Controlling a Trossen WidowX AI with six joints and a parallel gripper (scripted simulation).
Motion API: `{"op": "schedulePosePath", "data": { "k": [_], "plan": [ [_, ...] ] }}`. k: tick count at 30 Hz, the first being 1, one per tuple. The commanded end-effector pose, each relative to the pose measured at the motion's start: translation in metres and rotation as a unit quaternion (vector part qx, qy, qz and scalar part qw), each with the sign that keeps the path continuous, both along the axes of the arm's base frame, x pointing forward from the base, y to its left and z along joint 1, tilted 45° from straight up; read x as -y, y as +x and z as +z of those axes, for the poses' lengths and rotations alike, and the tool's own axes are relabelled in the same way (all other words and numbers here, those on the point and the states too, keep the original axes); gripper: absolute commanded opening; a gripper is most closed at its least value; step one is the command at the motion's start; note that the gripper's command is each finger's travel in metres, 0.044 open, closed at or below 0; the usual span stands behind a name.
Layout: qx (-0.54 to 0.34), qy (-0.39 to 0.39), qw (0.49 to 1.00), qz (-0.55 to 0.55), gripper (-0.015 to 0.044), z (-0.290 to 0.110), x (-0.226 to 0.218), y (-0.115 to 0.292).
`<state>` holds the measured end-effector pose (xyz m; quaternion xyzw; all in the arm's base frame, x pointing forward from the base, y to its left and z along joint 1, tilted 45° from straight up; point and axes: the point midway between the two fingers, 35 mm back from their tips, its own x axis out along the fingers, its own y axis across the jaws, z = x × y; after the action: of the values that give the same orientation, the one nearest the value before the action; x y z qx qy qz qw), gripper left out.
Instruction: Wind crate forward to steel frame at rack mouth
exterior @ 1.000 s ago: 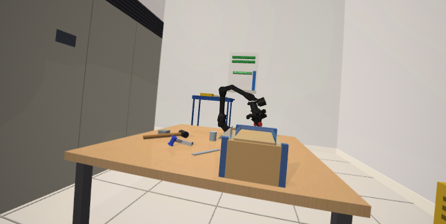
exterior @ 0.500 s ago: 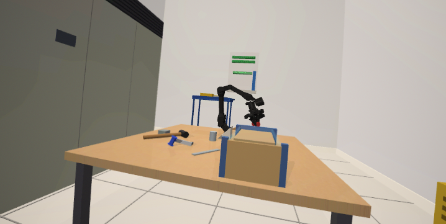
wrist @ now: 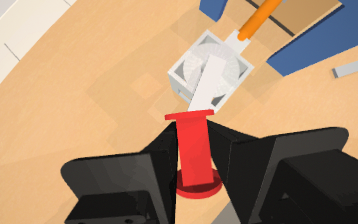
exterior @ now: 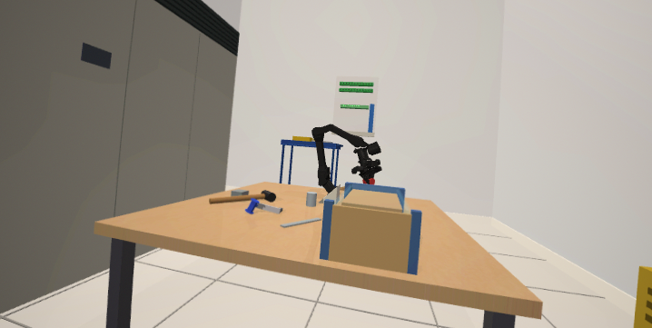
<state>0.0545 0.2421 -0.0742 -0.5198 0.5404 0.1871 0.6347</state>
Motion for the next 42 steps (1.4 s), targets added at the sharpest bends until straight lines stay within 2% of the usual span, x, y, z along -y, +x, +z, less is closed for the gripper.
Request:
{"op": "schedulePosePath", "data": {
  "k": [1,42],
  "plan": [
    [0.006,-0.015,1.0,0.003,0.0,0.006,0.011,0.005],
    [0.007,-0.016,1.0,0.003,0.0,0.029,0.031,0.036]
  ]
}}
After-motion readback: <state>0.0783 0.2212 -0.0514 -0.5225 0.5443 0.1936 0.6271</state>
